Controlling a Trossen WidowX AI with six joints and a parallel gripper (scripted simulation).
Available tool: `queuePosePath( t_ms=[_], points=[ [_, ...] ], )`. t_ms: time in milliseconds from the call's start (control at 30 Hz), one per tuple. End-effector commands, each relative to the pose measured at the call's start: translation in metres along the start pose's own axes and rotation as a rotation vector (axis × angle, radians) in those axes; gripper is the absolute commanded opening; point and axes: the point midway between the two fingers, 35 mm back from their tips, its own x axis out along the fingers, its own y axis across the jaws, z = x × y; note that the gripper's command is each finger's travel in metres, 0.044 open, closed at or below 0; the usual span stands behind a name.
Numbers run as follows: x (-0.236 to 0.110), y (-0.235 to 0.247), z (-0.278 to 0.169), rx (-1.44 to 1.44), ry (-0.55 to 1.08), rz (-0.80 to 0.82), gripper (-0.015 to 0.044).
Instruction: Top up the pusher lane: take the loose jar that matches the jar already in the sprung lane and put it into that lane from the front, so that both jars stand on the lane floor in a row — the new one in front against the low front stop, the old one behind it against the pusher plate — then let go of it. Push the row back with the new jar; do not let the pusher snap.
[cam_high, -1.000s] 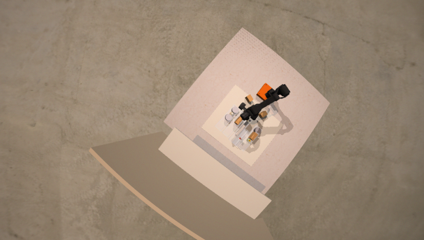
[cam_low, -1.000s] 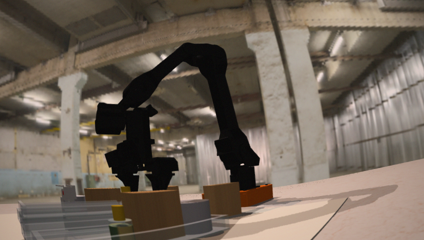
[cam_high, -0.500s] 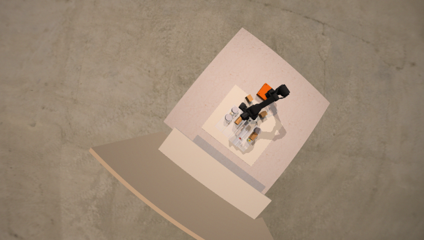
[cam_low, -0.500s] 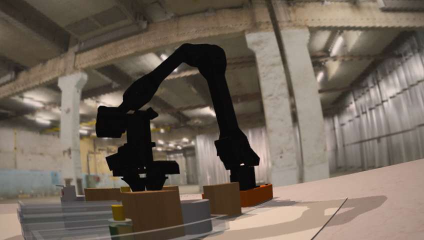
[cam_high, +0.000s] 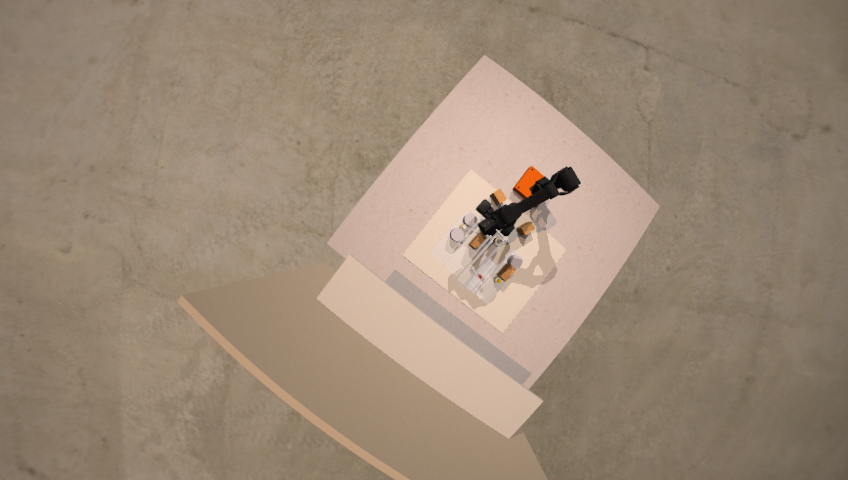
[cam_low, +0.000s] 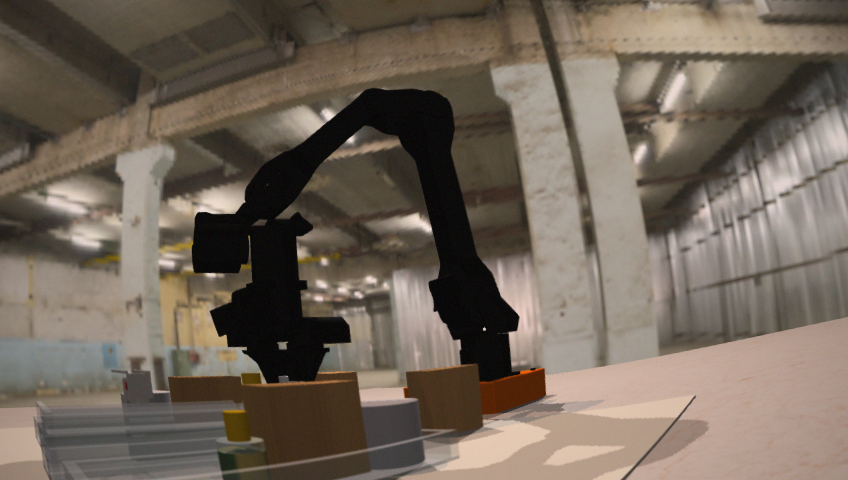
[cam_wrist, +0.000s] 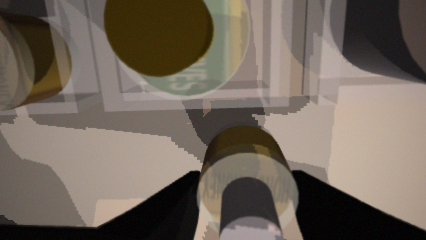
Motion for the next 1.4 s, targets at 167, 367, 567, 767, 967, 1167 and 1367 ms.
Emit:
queuePosePath(
  t_ms=[167,367,567,767,967,1167,1367],
  points=[
    [-0.015,-0.019,-0.007,0.024,0.039,-0.012,0.0],
    [-0.046,-0.009,0.003,-0.004,0.026,-0.002,0.0],
    [-0.079,0.008,0.012,-0.04,0.0,0.011,0.0],
    [-0.098,0.018,0.015,-0.061,-0.014,0.02,0.0],
    [-0.09,0.031,0.016,-0.051,-0.014,0.021,0.0],
    [-0.072,0.061,0.016,-0.029,-0.014,0.024,0.0],
    [-0.053,0.091,0.011,-0.006,-0.013,0.027,0.0]
  ],
)
